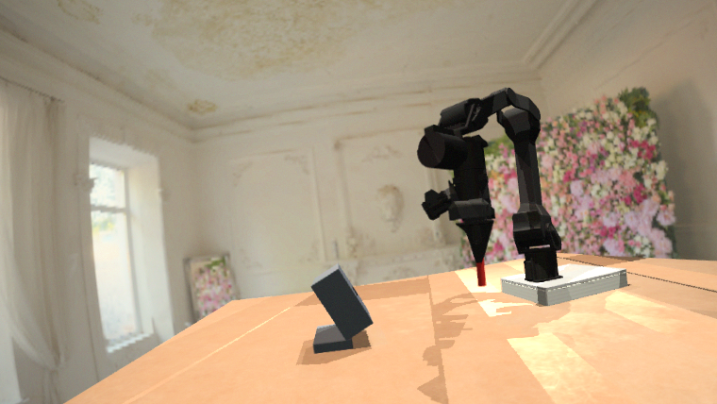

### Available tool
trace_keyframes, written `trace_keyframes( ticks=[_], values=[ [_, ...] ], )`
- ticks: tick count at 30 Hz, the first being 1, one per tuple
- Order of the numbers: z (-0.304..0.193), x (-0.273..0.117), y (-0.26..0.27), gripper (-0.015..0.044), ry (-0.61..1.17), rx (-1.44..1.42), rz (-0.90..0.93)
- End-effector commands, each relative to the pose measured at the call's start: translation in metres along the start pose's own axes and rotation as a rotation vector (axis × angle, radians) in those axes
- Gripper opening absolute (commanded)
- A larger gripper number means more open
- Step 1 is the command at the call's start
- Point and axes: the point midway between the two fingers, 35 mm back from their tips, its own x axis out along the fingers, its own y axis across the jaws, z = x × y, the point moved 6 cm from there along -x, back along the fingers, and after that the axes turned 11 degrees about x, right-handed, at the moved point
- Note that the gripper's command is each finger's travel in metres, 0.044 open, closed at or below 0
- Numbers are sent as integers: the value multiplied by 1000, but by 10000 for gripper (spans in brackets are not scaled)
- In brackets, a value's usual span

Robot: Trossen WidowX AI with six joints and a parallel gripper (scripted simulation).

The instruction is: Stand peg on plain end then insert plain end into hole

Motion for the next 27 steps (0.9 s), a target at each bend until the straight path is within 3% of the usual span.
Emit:
trace_keyframes(
  ticks=[1, 27],
  values=[
    [2, 0, -2, 0, -22, 28, 28],
    [15, 10, -5, 0, -125, 183, 181]
  ],
)
